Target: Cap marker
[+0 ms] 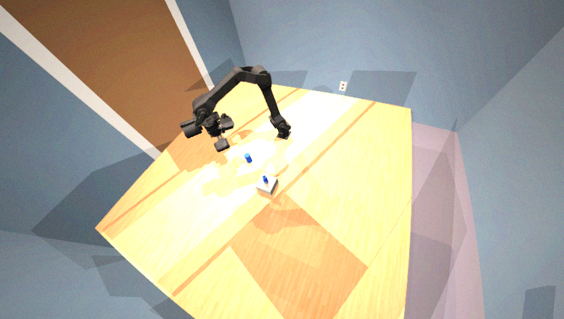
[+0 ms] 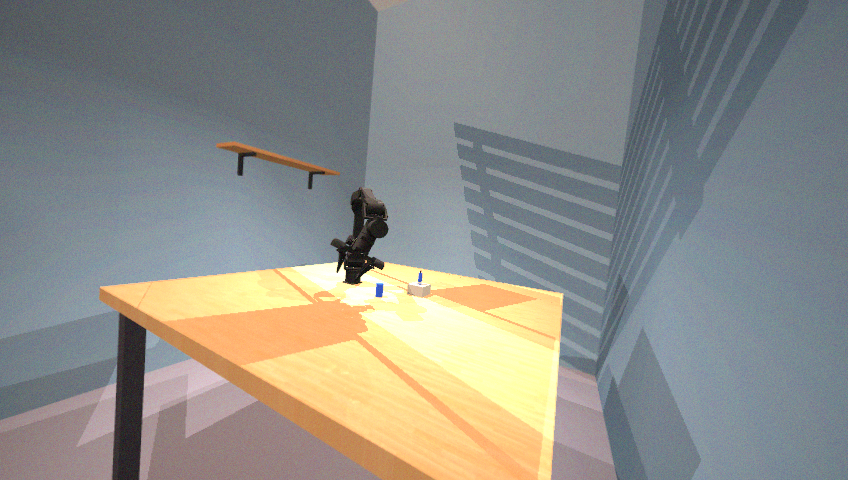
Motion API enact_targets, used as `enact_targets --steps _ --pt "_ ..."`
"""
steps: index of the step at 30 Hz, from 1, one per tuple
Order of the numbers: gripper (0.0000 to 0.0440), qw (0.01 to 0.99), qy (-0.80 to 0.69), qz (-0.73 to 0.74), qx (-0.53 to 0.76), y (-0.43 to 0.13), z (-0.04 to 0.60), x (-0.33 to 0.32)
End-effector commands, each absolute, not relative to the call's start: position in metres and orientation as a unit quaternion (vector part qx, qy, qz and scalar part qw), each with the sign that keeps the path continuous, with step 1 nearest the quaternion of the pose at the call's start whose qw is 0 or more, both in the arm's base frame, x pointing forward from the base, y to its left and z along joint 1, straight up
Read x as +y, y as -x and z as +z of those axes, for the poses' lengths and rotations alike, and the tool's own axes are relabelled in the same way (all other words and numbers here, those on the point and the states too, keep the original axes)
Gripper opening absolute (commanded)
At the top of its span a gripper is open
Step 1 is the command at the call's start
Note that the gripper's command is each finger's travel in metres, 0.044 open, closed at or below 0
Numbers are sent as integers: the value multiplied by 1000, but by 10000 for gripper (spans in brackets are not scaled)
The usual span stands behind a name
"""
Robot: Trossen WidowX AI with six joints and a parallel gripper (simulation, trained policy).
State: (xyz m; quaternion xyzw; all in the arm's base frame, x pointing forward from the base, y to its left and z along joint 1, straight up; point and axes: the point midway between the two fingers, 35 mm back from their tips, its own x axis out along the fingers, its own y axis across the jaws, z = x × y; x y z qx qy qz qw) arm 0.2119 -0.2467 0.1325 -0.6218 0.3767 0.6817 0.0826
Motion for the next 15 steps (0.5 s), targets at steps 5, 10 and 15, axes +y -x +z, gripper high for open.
enact_targets --steps 5,10,15 --pt "313 95 629 692 342 -224 127 -231" --pt "312 103 631 702 315 -230 123 -217" --pt "311 112 632 710 288 -235 120 -203"
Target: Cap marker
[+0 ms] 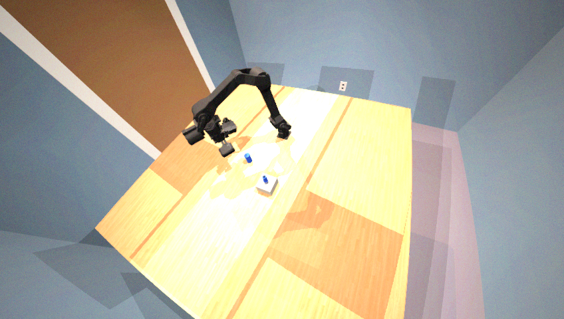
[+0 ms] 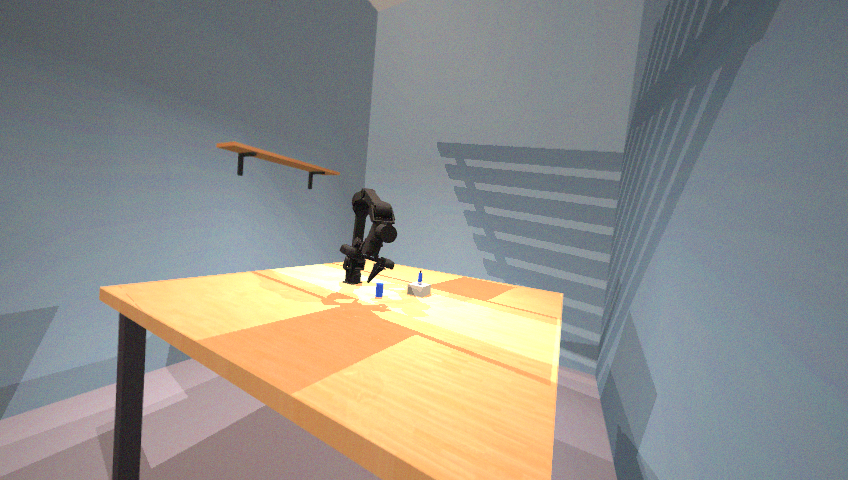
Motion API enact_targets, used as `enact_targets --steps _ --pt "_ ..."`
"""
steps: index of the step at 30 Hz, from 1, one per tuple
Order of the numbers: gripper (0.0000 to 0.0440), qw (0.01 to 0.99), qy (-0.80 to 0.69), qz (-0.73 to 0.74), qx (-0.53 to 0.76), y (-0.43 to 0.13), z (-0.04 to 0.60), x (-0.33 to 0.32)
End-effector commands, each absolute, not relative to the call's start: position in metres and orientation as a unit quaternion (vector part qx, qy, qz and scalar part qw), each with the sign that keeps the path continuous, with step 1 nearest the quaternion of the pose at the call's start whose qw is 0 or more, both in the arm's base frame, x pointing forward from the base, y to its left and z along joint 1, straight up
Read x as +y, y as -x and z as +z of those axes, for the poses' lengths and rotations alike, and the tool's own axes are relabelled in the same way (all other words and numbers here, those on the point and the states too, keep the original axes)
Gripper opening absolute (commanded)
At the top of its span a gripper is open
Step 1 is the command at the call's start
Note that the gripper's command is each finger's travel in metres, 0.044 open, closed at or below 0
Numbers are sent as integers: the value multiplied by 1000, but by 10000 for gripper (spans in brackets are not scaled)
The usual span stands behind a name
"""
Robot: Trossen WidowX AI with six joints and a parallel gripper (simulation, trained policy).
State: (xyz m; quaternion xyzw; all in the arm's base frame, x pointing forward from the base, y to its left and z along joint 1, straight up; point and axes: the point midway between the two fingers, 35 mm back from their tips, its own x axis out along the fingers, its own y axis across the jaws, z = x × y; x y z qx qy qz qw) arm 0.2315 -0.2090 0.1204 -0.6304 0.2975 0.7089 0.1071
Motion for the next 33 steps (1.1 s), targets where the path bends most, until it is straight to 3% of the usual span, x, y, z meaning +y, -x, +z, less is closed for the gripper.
enact_targets --steps 1,33 --pt "311 114 633 712 283 -236 120 -200" --pt "297 158 628 749 139 -247 108 -115"
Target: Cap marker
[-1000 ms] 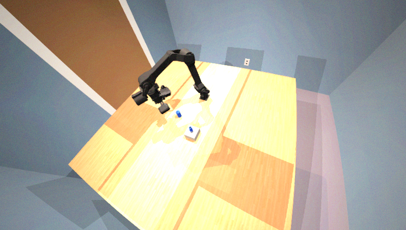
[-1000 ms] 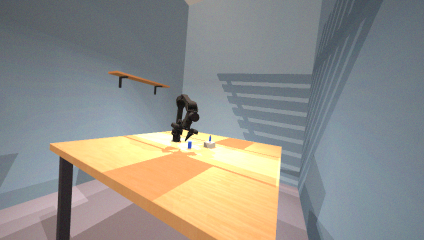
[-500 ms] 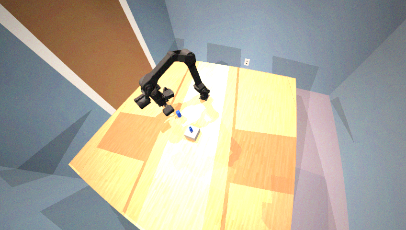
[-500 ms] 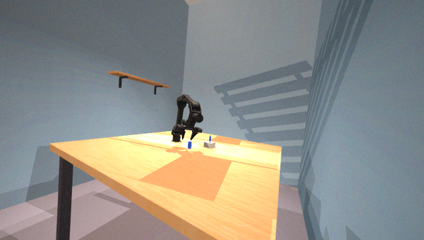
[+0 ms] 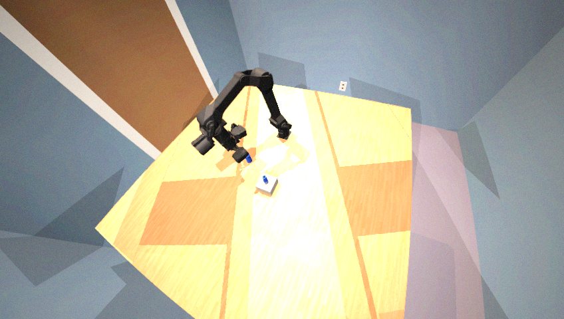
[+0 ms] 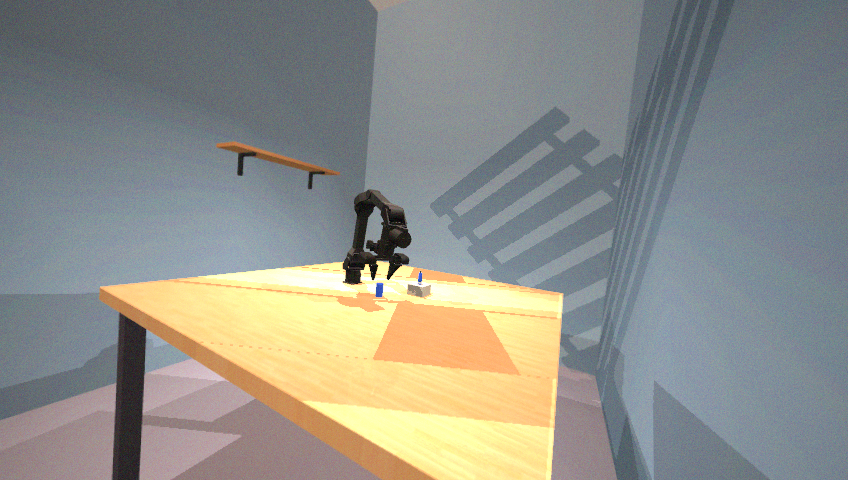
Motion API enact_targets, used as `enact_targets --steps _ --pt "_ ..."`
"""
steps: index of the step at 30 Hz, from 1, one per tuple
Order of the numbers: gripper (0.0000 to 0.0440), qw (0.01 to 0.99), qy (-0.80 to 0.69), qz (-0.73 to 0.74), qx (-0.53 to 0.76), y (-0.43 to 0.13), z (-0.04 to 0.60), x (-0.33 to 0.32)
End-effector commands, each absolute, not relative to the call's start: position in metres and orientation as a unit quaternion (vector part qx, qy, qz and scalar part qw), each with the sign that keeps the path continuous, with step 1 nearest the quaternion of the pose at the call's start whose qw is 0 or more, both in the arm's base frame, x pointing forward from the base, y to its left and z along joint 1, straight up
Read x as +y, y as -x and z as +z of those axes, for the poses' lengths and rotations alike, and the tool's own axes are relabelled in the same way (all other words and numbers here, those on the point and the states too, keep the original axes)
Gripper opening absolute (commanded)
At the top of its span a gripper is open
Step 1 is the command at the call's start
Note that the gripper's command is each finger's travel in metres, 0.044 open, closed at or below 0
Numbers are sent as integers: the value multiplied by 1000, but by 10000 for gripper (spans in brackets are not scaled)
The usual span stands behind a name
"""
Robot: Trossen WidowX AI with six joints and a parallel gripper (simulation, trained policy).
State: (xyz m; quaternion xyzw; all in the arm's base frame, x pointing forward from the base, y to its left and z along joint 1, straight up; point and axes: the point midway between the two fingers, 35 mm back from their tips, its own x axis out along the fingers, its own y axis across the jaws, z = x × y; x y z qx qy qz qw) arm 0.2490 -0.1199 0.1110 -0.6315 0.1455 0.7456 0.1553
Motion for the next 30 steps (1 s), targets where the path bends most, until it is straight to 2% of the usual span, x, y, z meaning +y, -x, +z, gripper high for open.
enact_targets --steps 1,24,30 --pt "296 158 627 750 136 -247 107 -114" --pt "256 138 607 778 84 -231 63 -97" --pt "212 125 608 781 77 -228 58 -97"
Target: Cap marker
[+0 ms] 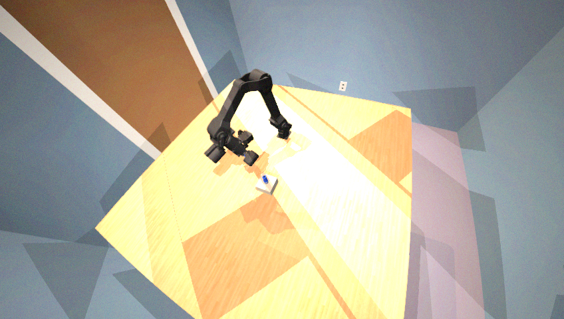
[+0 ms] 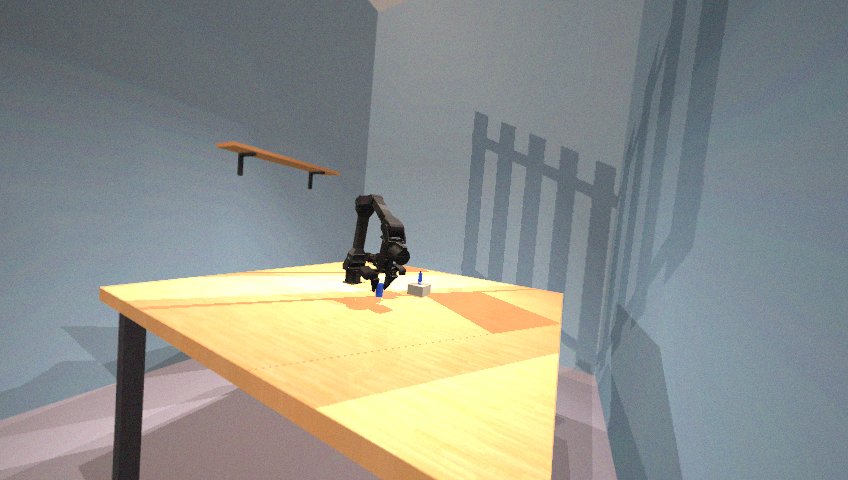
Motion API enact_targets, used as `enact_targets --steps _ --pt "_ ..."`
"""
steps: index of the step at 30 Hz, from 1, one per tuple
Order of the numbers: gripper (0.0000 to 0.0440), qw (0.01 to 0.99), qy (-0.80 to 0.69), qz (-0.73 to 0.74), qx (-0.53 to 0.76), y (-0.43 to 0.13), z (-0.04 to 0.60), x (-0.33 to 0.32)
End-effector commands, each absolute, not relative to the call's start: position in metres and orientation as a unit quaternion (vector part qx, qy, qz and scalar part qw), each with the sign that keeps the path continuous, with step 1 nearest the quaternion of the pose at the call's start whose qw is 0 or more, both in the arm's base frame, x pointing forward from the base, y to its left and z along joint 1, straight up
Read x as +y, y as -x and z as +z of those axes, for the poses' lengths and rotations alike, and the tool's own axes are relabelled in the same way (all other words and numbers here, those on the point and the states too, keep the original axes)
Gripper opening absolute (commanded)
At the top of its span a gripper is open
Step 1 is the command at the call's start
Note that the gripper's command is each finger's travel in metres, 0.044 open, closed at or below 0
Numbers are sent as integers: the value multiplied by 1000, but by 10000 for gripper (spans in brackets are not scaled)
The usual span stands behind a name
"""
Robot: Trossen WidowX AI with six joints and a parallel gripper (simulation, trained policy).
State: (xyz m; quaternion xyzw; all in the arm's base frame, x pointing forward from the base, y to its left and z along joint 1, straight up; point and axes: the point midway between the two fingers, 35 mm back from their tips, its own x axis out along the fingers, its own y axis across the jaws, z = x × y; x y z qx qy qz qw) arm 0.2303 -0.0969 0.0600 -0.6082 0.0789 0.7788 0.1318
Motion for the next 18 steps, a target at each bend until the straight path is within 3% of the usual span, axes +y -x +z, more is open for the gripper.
enact_targets --steps 1,5,18 --pt "188 122 609 780 76 -228 59 -97" --pt "83 112 615 777 74 -229 64 -98" --pt "64 74 666 738 75 -254 102 -103"
